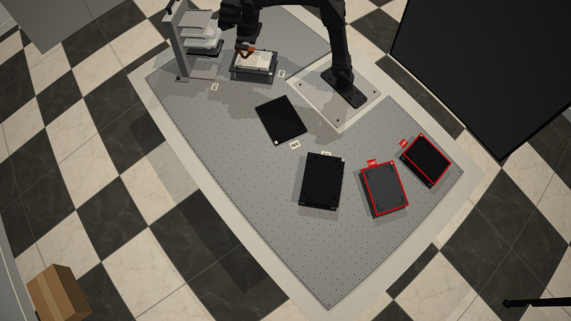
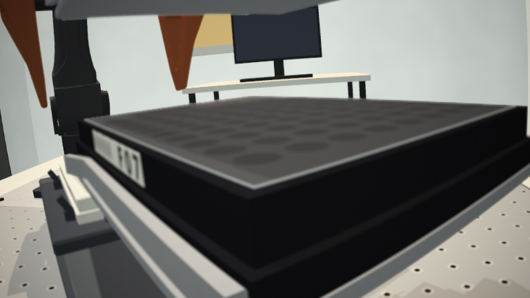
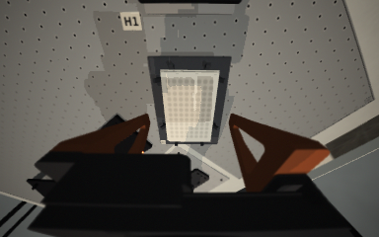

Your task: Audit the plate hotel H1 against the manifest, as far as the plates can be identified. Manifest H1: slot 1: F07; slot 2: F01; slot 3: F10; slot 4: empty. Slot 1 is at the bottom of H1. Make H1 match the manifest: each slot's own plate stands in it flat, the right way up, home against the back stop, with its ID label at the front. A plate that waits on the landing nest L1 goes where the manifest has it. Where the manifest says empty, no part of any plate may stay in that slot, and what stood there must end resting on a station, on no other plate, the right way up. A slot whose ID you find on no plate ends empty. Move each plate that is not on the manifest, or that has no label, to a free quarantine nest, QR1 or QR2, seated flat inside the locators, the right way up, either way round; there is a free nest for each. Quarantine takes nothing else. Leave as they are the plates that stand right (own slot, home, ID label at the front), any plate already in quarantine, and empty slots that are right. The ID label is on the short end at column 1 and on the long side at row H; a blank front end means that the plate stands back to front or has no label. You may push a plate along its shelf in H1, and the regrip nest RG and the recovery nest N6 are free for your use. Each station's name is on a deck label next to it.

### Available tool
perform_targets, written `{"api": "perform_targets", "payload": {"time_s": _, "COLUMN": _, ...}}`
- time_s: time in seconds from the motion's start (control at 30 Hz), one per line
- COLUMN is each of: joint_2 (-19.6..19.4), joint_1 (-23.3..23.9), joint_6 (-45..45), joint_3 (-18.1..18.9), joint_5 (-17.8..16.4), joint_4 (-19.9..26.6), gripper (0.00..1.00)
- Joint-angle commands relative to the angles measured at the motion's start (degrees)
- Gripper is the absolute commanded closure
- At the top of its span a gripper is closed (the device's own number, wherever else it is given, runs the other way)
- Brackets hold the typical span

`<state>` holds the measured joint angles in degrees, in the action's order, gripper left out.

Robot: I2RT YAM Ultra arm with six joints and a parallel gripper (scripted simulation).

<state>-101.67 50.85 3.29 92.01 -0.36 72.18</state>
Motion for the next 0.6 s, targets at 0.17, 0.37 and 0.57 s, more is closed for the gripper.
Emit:
{"api": "perform_targets", "payload": {"time_s": 0.17, "joint_2": -2.0, "joint_1": -0.4, "joint_6": -0.5, "joint_3": 7.3, "joint_5": 0.4, "joint_4": 10.0, "gripper": 0.0}}
{"api": "perform_targets", "payload": {"time_s": 0.37, "joint_2": -2.1, "joint_1": -0.3, "joint_6": -0.5, "joint_3": 5.3, "joint_5": 0.4, "joint_4": 9.7, "gripper": 0.0}}
{"api": "perform_targets", "payload": {"time_s": 0.57, "joint_2": -2.0, "joint_1": -0.4, "joint_6": -0.5, "joint_3": 4.3, "joint_5": 0.4, "joint_4": 7.1, "gripper": 0.0}}
